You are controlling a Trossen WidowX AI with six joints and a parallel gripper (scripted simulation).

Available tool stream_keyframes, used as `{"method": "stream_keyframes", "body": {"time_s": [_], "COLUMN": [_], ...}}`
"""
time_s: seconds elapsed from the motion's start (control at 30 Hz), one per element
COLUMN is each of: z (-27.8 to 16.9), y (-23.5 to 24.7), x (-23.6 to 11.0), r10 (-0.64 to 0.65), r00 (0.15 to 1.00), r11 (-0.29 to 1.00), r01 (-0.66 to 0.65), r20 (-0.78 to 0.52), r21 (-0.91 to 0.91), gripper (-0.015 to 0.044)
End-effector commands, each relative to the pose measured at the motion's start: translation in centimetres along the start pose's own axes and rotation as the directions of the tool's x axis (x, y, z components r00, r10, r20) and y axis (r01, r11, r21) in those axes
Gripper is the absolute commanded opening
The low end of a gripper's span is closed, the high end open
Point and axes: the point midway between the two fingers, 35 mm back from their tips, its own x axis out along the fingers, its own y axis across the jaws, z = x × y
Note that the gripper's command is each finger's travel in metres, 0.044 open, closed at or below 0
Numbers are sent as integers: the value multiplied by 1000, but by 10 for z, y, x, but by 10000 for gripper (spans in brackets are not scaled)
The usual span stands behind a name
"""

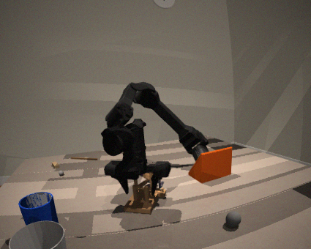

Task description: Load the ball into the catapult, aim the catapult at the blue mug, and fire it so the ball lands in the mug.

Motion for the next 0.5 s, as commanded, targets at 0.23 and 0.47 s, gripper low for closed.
{"method": "stream_keyframes", "body": {"time_s": [0.23, 0.47], "z": [5, -1], "y": [1, 4], "x": [-75, -88], "r10": [-11, -12], "r00": [1000, 1000], "r11": [1000, 1000], "r01": [11, 12], "r20": [25, 16], "r21": [0, 1], "gripper": [440, 440]}}
